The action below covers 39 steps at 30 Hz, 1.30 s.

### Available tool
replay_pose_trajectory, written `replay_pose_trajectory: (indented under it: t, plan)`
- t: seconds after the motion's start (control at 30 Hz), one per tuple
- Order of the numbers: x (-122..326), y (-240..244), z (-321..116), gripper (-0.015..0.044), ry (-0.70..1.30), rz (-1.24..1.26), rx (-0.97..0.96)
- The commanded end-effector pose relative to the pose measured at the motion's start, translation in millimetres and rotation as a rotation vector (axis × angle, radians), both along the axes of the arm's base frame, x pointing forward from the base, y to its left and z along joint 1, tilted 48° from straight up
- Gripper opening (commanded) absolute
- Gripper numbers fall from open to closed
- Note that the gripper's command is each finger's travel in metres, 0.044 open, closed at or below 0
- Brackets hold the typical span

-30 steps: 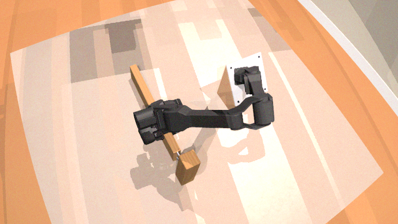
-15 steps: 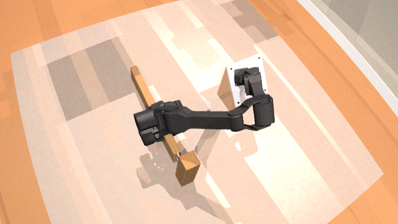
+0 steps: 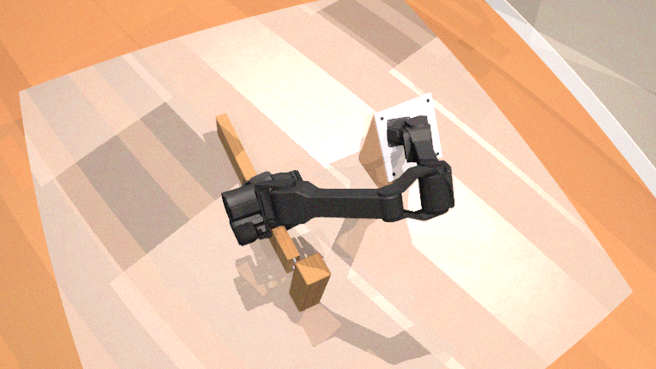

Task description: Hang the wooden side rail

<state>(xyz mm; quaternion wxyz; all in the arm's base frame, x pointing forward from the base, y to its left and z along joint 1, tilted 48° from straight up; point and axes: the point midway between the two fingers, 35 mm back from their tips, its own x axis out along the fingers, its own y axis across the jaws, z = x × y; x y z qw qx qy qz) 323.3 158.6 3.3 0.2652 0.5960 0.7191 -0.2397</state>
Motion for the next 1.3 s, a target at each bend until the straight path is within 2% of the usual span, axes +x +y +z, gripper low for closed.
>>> replay_pose_trajectory:
  t: [0.0, 1.27]
  plan:
    - [1.9, -2.4, 2.5, 0.0, -0.006, -0.012, -0.001]
    - [3.8, 0.4, 6.1, 0.0, -0.007, -0.012, -0.001]
